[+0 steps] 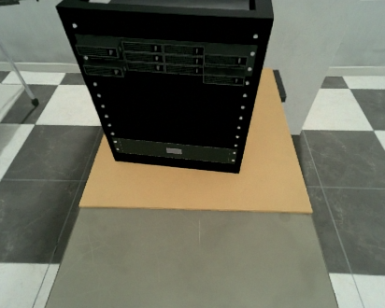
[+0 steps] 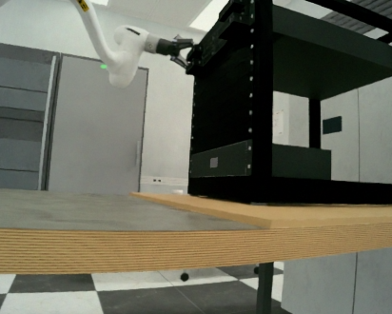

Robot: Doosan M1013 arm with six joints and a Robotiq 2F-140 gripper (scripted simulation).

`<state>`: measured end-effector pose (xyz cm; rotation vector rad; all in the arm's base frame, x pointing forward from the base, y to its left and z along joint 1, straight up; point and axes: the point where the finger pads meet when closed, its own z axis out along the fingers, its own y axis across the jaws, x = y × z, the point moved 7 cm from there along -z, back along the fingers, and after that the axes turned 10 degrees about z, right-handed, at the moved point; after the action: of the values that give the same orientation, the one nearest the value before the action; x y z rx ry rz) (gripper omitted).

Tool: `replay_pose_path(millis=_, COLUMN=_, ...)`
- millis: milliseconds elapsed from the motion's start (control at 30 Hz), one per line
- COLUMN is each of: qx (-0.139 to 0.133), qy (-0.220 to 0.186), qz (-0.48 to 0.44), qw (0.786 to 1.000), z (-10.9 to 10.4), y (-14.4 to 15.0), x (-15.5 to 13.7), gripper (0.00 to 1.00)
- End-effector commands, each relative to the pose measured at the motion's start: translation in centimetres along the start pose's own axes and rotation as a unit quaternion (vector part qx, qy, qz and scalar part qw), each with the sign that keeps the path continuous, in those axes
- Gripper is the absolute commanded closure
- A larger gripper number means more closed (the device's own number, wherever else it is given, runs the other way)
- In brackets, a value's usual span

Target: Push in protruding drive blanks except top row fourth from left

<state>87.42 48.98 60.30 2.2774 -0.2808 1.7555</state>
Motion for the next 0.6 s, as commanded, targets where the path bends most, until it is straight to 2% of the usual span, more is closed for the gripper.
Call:
replay_pose_path(millis=0, qx=0.019, qy=0.031, qz=-0.052, qw=0.998, z=-1.1, y=2.0, x=0.3, gripper=0.0)
replay_pose_path(millis=200, qx=0.026, qy=0.069, qz=-0.139, qw=0.988, z=-2.6, y=7.3, x=0.2, gripper=0.0)
replay_pose_path(millis=400, qx=0.036, qy=0.102, qz=-0.227, qw=0.968, z=-4.5, y=12.2, x=-1.0, gripper=0.0)
replay_pose_path(millis=467, qx=0.036, qy=0.102, qz=-0.227, qw=0.968, z=-4.5, y=12.2, x=-1.0, gripper=0.0)
replay_pose_path(millis=567, qx=0.041, qy=0.116, qz=-0.27, qw=0.955, z=-5.5, y=14.6, x=-2.0, gripper=0.0)
